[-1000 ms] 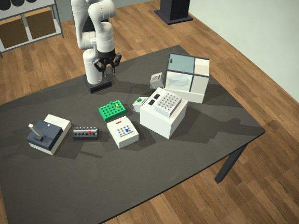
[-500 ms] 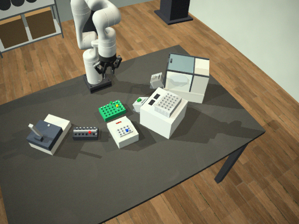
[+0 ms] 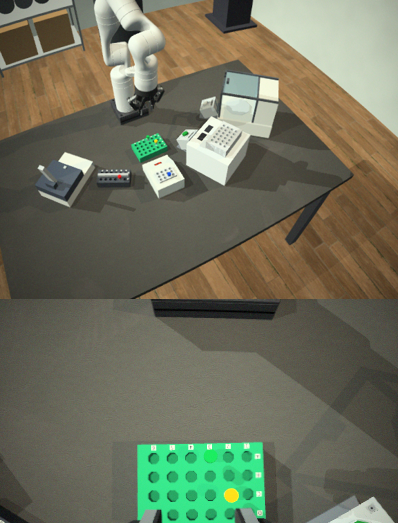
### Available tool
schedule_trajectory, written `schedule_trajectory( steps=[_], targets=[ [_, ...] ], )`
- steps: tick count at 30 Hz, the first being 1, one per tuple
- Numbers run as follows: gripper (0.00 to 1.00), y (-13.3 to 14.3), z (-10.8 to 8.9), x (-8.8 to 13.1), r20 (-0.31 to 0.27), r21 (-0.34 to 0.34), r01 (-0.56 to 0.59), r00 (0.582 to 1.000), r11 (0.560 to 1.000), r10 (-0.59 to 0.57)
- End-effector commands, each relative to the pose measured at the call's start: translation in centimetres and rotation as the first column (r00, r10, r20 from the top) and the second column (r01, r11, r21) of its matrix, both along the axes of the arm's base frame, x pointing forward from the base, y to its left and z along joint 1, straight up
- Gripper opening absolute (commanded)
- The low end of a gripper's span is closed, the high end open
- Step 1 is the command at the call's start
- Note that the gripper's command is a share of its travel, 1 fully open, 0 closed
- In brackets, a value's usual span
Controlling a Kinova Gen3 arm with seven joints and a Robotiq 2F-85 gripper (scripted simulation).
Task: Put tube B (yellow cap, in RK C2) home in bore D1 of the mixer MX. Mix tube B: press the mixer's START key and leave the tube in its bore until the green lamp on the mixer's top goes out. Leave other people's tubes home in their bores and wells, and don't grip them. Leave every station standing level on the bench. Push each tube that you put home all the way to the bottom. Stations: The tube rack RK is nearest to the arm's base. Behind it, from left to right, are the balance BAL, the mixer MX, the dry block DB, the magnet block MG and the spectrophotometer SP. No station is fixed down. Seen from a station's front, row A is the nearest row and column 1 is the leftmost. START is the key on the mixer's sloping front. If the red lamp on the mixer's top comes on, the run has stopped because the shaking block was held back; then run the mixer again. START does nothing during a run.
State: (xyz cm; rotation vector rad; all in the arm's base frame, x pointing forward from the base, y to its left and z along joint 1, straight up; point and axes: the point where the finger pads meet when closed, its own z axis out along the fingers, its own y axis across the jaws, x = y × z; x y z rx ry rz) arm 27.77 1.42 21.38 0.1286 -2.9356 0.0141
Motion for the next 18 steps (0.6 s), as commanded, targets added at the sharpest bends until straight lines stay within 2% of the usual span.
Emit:
schedule_trajectory(
  steps=[1,15,18],
  targets=[
    [0.42,0.0,-1.0,0.0,-0.004,-0.004,-0.005,1.000,1.000,0.005],
    [0.42,0.1,-5.7,-0.1,-0.005,-0.004,-0.003,1.000,1.000,0.003],
    [0.42,0.1,-6.0,-0.1,-0.005,-0.004,-0.004,1.000,1.000,0.004]
  ],
)
